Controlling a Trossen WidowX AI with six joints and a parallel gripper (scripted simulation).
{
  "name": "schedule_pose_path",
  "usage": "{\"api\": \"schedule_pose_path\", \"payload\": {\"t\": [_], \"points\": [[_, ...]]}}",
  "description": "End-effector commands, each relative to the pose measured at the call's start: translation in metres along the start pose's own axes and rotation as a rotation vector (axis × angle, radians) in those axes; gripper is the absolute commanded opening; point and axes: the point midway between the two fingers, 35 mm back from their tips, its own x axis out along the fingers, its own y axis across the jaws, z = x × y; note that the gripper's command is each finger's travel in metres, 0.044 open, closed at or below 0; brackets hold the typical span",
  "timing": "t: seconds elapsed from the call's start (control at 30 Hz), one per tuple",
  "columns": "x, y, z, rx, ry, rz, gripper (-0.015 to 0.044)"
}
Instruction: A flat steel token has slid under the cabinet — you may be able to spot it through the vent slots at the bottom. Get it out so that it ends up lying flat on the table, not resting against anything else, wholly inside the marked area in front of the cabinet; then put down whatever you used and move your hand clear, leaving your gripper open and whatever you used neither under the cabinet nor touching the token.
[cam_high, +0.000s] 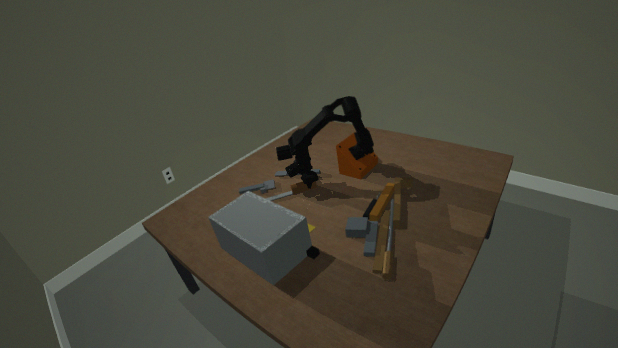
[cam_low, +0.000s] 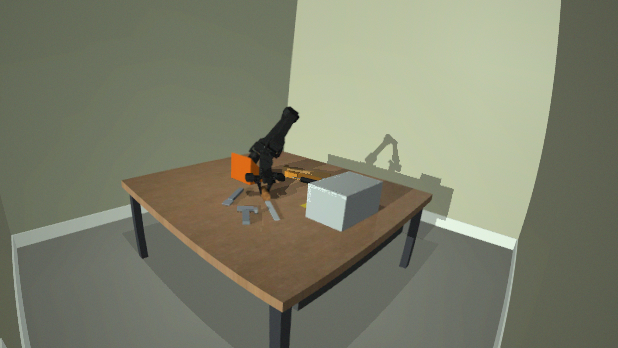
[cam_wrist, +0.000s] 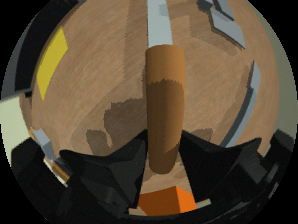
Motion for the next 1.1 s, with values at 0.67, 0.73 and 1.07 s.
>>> {"api": "schedule_pose_path", "payload": {"t": [0.67,0.73,1.07], "points": [[-0.002,-0.028,0.013,0.001,-0.006,-0.006,0.0000],[-0.002,-0.030,0.014,0.001,-0.006,-0.007,0.0000],[-0.002,-0.041,0.019,0.001,-0.006,-0.007,0.0000]]}}
